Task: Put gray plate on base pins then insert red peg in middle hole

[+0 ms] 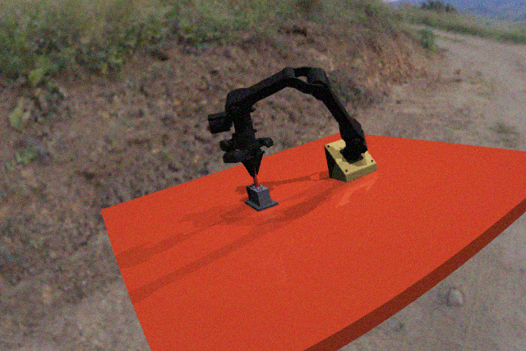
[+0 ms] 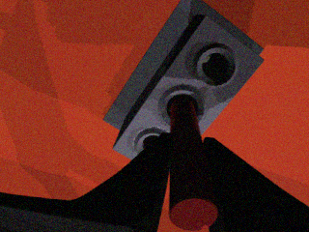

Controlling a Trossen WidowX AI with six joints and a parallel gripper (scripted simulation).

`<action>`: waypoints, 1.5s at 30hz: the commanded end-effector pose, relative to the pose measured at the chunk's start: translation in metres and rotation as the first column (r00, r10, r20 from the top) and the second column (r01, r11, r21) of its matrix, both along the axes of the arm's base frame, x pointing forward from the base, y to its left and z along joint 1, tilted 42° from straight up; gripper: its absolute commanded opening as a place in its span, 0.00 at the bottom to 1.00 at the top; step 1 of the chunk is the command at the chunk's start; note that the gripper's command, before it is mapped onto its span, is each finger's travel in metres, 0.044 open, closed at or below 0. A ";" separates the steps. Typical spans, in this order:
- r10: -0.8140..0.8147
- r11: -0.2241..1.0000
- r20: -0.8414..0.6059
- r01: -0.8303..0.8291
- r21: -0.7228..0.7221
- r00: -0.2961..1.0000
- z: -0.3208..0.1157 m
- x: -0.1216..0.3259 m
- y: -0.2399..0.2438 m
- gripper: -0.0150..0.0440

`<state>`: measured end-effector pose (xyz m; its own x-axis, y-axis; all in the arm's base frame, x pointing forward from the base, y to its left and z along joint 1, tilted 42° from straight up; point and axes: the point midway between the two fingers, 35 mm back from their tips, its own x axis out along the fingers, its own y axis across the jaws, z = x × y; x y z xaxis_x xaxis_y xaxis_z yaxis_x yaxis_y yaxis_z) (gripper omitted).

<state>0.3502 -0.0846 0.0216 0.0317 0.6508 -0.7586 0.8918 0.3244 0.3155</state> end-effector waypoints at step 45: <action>-0.007 1.000 -0.005 0.007 0.006 1.000 0.010 -0.005 -0.009 0.51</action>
<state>0.3450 -0.0918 0.0296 0.0322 0.6591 -0.7513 0.8976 0.3116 0.3119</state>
